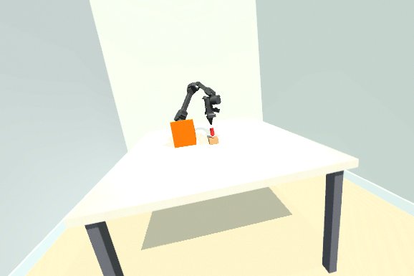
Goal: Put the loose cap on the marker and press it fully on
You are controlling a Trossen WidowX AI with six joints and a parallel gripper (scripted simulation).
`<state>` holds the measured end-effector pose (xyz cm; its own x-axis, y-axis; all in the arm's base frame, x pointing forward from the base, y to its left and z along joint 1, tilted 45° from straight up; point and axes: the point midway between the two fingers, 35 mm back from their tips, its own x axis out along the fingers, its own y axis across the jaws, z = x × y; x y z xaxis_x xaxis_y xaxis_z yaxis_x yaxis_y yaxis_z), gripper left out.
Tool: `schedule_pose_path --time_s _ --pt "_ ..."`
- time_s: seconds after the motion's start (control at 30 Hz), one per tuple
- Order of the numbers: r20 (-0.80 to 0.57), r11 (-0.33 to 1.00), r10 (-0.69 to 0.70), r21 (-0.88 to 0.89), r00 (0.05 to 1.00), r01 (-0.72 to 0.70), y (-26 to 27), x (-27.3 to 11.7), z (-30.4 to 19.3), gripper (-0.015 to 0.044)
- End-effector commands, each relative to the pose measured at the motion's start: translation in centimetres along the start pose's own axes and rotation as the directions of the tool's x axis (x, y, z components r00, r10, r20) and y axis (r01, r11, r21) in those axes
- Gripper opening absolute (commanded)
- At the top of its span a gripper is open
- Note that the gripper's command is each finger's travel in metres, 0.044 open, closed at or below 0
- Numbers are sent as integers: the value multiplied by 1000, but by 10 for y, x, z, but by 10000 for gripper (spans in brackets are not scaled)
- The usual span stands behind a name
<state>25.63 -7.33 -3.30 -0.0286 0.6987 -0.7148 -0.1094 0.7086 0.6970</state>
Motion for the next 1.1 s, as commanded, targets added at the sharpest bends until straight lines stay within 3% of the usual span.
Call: schedule_pose_path --time_s 0.0,0.77,1.0,1.07 --pt "-4 1000 3 0 1000 -3 1 6 -1 0" --pt "-3 1000 4 -1 1000 -4 0 38 -1 0" --pt "4 1000 -7 -6 1000 7 -2 30 1 0" --pt "4 1000 -9 -6 1000 9 -4 11 3 0"
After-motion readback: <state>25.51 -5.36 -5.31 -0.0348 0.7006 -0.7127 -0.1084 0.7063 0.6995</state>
